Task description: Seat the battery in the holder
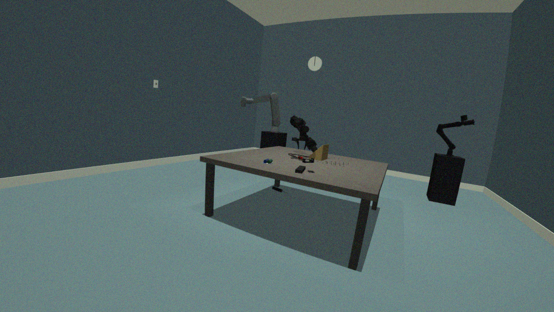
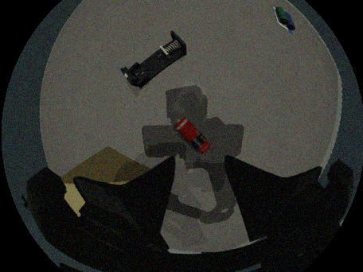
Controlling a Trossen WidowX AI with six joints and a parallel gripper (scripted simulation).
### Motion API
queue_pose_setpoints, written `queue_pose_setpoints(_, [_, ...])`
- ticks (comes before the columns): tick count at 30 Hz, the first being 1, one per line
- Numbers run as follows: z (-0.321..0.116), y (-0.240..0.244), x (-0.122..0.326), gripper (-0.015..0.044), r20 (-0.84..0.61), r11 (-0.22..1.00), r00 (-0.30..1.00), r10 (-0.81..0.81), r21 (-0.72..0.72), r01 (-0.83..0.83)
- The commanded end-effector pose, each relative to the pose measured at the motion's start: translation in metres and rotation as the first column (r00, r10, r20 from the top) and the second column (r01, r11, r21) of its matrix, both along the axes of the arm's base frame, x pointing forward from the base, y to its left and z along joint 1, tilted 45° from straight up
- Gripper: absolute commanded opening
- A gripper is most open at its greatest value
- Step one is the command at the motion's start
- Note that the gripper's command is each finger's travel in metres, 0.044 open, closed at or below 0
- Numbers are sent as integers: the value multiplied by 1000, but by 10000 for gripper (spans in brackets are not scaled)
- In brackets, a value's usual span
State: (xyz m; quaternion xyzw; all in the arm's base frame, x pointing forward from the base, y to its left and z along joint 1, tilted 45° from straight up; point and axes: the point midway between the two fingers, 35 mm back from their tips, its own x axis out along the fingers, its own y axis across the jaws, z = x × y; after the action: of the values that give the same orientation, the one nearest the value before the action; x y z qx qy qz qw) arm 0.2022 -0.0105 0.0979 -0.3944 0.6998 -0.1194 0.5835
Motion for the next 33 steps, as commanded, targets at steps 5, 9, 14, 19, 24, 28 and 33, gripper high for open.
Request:
queue_pose_setpoints(5, [-29, -20, 0, 242, -478, 866, 735, 481, 128, -483])
queue_pose_setpoints(9, [-29, -20, 0, 242, -478, 866, 735, 481, 128, -483])
queue_pose_setpoints(14, [-29, -20, 0, 242, -478, 866, 735, 481, 128, -483])
queue_pose_setpoints(19, [-29, -20, 0, 242, -478, 866, 735, 481, 128, -483])
queue_pose_setpoints(24, [-32, -22, 0, 242, -477, 866, 735, 481, 129, -483])
queue_pose_setpoints(28, [-37, -27, 1, 242, -477, 866, 735, 482, 130, -484])
queue_pose_setpoints(33, [-42, -32, 1, 242, -476, 865, 735, 482, 130, -484])
